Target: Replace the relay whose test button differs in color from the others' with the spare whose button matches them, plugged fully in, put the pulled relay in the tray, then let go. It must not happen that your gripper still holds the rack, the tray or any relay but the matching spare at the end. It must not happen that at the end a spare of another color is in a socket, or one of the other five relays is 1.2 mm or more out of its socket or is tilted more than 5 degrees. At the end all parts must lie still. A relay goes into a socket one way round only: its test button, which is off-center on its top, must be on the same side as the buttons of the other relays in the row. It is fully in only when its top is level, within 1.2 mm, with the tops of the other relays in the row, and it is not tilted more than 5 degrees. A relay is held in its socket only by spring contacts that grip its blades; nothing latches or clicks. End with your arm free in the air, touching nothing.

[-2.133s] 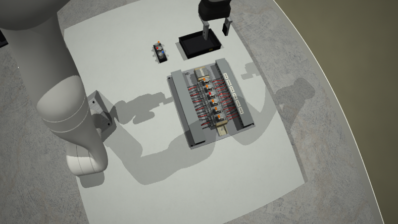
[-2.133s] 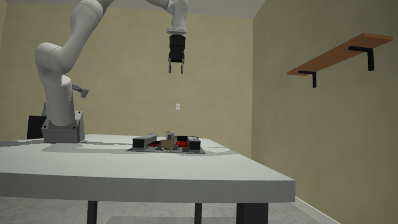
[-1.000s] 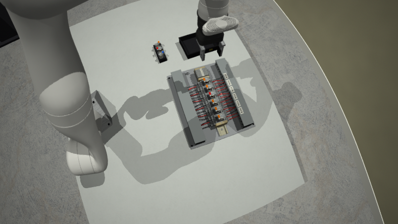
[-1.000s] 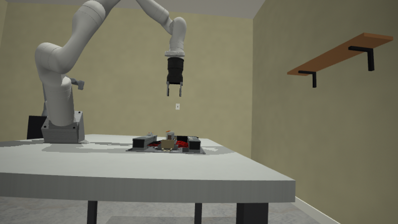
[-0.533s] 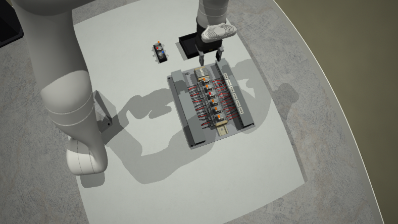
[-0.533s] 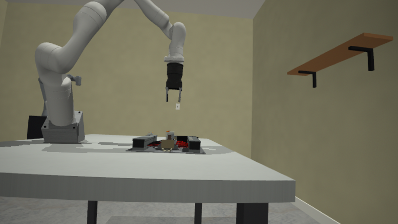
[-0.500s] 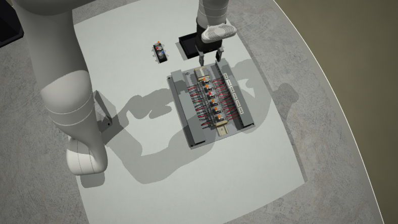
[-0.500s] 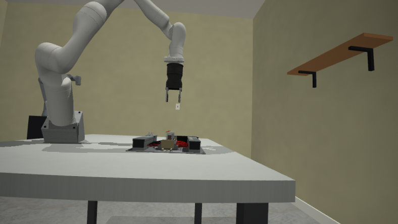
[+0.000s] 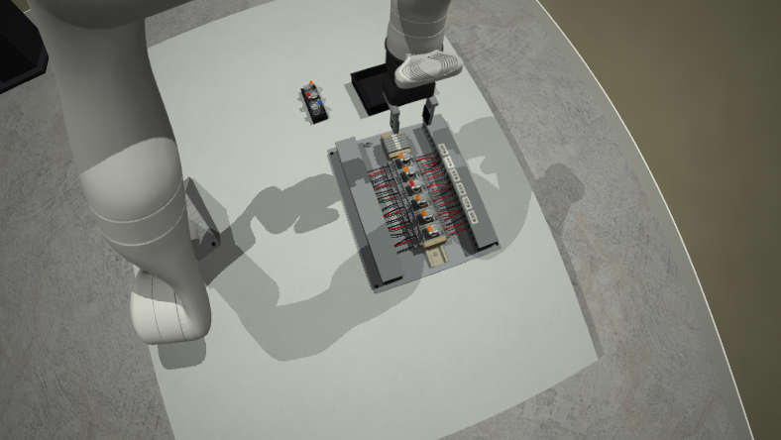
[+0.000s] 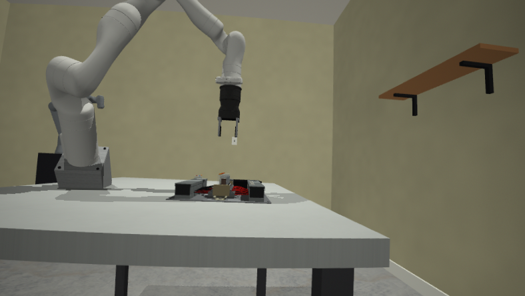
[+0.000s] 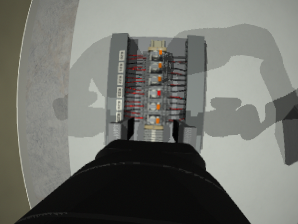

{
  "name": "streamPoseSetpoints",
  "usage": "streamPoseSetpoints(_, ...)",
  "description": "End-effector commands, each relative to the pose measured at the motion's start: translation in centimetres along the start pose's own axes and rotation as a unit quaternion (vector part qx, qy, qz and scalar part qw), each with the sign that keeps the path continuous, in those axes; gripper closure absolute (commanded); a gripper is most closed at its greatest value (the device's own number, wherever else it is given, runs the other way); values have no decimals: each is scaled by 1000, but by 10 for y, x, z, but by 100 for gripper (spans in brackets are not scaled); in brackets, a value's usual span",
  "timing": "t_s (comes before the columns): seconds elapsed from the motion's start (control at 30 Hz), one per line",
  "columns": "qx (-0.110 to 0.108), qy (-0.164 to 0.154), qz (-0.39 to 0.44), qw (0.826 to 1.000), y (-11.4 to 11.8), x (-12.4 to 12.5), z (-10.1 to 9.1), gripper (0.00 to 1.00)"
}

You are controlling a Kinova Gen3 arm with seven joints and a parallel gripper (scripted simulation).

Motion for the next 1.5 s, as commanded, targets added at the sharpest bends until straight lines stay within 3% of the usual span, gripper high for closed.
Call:
streamPoseSetpoints(0.0, 1, -1, 0, 1000, -1, -1, -2, 0)
streamPoseSetpoints(1.47, 1, 0, 0, 1000, -1, -1, -14, 0)
Point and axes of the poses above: the point where the finger pads meet when closed, its own z axis out along the fingers, its own y axis across the jaws, x = y × z, the point moved 2 cm from there along -z, back along the fingers, and after that the axes turned 4 degrees about -z, right-handed, at the moved point
